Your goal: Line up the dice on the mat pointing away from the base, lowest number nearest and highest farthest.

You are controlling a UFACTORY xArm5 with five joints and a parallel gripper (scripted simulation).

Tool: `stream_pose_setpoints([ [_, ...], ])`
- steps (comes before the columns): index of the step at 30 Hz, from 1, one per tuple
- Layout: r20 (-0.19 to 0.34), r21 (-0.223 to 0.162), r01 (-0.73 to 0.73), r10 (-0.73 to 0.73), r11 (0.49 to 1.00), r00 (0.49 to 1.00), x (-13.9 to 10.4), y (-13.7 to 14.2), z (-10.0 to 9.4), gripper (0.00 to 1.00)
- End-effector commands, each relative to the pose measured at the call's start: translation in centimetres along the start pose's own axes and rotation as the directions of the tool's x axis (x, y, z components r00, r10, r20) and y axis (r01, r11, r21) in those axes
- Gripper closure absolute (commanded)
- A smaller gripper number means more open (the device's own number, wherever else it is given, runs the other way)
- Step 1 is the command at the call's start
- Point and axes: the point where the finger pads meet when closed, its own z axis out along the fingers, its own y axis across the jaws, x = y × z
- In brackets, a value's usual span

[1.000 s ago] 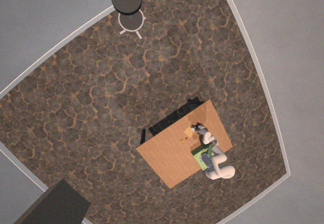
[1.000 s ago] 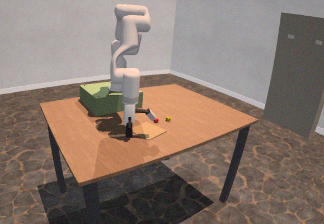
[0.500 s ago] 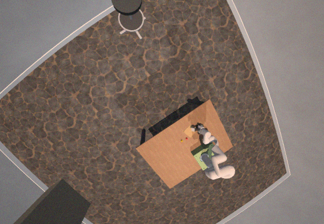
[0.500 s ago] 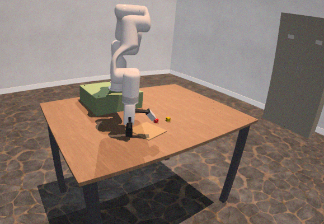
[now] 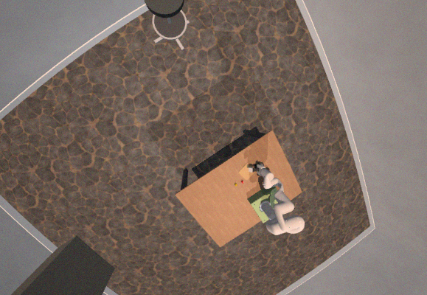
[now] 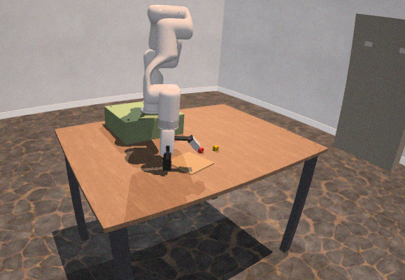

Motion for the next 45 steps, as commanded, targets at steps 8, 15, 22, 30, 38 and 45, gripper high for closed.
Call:
stream_pose_setpoints([
  [8,-0.001,-0.003,0.0,0.0,1.0,1.0,0.0,0.1,-0.1,0.85],
  [15,-0.001,-0.003,0.0,0.0,1.0,1.0,0.0,0.1,-0.3,0.85],
  [22,-0.001,-0.003,0.0,0.0,1.0,1.0,0.0,0.1,-3.4,0.85],
  [30,-0.001,-0.003,0.0,0.0,1.0,1.0,0.0,0.1,-7.8,0.85],
  [38,-0.001,-0.003,0.0,0.0,1.0,1.0,0.0,0.1,-10.0,0.85],
  [45,0.0,-0.003,0.005,-0.005,1.0,1.0,0.1,0.0,-10.0,0.85],
])
